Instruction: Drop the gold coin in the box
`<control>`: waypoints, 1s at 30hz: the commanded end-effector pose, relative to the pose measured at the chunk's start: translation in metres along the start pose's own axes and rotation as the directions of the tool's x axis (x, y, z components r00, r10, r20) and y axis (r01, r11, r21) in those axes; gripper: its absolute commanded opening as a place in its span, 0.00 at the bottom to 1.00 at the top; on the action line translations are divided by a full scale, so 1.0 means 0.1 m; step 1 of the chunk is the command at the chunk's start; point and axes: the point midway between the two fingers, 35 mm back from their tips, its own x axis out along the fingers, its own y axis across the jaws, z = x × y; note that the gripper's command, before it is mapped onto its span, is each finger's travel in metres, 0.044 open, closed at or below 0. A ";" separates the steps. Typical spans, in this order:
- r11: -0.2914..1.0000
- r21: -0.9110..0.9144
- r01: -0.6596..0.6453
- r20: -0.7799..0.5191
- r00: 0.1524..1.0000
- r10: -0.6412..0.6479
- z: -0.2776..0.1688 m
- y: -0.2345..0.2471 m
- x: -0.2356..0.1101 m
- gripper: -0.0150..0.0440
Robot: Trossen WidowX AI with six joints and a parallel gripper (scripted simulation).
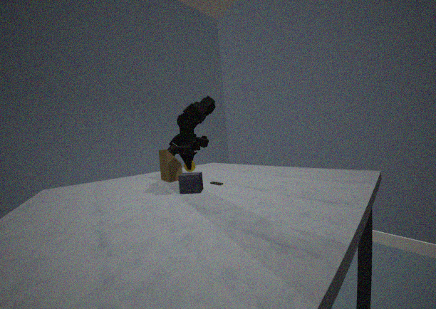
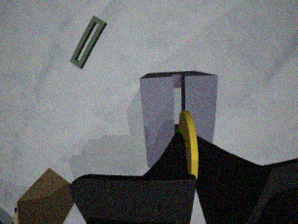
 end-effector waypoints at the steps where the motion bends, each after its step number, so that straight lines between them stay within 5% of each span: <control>1: 1.000 0.004 0.000 0.003 1.000 0.000 0.00 0.00 0.03 0.25; 7: 1.000 0.004 0.000 0.003 1.000 0.000 0.00 0.00 0.06 0.25; 13: 1.000 0.000 0.000 0.000 1.000 0.000 0.00 0.00 0.05 0.52; 22: 1.000 0.000 0.000 0.000 1.000 0.000 0.00 0.00 0.05 0.53; 30: 1.000 0.001 -0.001 -0.001 1.000 0.001 0.00 0.00 -0.15 0.88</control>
